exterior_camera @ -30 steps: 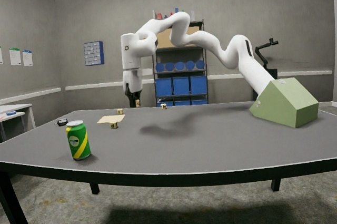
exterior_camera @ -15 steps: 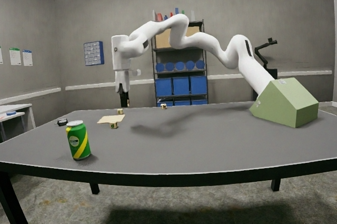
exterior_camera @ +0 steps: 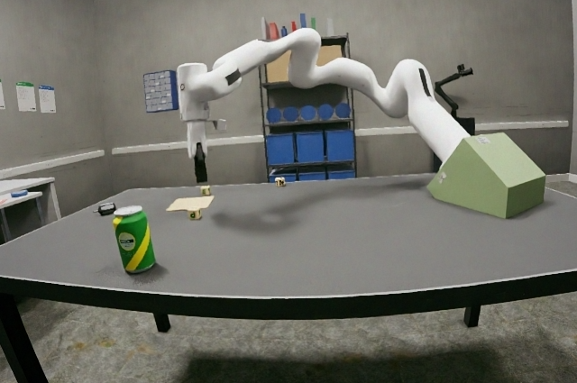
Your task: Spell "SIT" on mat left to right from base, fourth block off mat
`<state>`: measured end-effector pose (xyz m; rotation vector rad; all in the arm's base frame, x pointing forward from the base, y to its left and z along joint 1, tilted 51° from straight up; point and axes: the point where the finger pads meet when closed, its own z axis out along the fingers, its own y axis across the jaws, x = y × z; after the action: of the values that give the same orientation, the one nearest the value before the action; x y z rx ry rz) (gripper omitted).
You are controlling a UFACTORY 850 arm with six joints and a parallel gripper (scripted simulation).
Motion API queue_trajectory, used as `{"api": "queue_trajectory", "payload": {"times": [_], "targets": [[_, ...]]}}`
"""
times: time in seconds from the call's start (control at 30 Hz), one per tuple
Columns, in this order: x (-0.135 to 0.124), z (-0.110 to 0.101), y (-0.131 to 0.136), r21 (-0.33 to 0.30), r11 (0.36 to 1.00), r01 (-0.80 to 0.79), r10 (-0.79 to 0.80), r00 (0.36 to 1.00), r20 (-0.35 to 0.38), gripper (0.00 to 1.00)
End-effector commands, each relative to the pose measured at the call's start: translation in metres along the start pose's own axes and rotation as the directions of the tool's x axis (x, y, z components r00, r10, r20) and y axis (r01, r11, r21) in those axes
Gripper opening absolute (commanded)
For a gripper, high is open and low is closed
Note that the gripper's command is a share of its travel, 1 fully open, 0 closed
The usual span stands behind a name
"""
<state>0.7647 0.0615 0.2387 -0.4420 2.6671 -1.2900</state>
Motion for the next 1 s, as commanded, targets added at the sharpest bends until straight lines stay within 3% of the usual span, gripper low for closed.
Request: {"api": "queue_trajectory", "payload": {"times": [0.0,0.27,0.77,0.83,0.97], "targets": [[-0.012,-0.001,-0.013,-0.008,0.991,0.137,-0.137,0.990,-0.013,0.28],[-0.023,-0.001,-0.029,-0.011,0.957,0.290,-0.290,0.957,-0.012,0.28],[-0.048,0.000,-0.074,-0.018,0.752,0.659,-0.659,0.752,-0.005,0.28],[-0.048,0.000,-0.074,-0.018,0.752,0.659,-0.659,0.752,-0.005,0.28],[-0.054,0.001,-0.088,-0.020,0.657,0.754,-0.754,0.657,-0.001,0.28]]}}
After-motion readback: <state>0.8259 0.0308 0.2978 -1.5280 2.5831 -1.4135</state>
